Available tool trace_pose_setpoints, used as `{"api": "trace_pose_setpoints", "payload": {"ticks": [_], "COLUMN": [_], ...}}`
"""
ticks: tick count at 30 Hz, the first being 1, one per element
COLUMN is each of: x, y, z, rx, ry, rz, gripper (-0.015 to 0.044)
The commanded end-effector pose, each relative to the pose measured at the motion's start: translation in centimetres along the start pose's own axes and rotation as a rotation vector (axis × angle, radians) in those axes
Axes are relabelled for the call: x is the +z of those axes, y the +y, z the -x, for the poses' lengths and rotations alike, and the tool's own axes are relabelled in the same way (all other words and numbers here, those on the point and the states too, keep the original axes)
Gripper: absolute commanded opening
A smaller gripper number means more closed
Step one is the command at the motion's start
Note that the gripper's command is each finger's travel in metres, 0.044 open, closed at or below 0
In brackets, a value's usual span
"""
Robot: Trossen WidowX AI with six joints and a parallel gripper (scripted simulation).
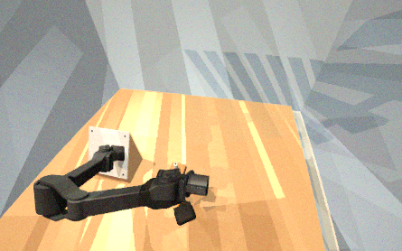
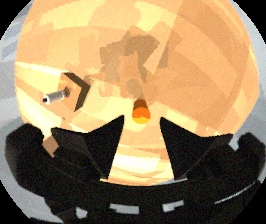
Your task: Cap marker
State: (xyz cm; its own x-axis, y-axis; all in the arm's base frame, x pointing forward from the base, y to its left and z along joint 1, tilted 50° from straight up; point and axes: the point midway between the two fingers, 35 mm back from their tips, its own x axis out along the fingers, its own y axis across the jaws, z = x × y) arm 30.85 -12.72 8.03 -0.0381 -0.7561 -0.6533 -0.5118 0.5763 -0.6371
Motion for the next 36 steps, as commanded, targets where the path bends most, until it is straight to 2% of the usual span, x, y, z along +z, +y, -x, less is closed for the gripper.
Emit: {"api": "trace_pose_setpoints", "payload": {"ticks": [1, 29, 33, 36], "x": [0.0, -0.1, -0.1, -0.1], "y": [0.0, 0.0, 0.0, 0.0], "z": [-0.6, -4.8, -4.8, -4.8], "rx": [-0.004, -0.007, -0.007, -0.007], "ry": [0.002, 0.004, 0.004, 0.004], "rz": [0.005, 0.005, 0.005, 0.005], "gripper": [0.0248, 0.0248, 0.0143, 0.0123]}}
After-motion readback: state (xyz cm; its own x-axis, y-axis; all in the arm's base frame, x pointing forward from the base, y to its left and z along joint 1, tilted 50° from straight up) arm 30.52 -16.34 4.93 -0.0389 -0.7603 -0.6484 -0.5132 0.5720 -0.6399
